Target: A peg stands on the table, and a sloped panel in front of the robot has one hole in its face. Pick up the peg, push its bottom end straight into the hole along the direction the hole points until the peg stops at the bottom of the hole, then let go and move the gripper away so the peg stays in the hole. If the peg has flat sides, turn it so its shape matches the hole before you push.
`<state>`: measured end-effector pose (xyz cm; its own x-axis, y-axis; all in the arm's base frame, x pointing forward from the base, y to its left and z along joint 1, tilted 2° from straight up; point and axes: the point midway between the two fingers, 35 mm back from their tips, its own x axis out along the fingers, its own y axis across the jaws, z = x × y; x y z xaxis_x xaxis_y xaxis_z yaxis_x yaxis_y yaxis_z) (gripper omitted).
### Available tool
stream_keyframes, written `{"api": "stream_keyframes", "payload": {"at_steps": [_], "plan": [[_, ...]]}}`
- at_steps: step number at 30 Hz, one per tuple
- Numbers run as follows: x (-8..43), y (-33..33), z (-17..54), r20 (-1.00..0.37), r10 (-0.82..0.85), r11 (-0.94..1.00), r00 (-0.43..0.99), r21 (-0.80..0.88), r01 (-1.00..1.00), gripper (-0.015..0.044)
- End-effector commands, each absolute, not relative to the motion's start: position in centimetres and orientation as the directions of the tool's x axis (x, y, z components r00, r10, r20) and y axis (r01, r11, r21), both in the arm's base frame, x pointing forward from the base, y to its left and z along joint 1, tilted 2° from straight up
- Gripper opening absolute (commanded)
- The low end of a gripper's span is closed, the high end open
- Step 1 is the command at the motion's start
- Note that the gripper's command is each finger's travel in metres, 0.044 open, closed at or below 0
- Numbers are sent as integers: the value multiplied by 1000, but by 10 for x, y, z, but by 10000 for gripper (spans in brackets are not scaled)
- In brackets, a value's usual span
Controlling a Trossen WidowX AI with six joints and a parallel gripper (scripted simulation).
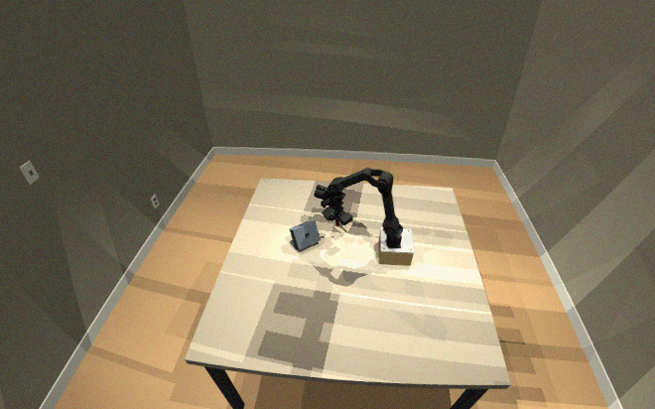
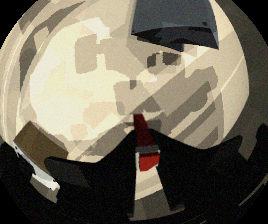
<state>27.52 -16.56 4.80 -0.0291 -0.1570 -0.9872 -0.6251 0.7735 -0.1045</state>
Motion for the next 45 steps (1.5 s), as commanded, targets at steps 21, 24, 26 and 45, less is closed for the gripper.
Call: {"api": "stream_keyframes", "payload": {"at_steps": [21,24,26,45], "plan": [[286,-154,45,-970,-241,846,-36,-191,-498,0],[288,-152,44,-967,-251,852,-36,-203,-482,0],[289,-151,44,-965,-258,857,-36,-212,-470,0],[297,-140,43,-946,-323,887,-27,-293,-357,0]]}}
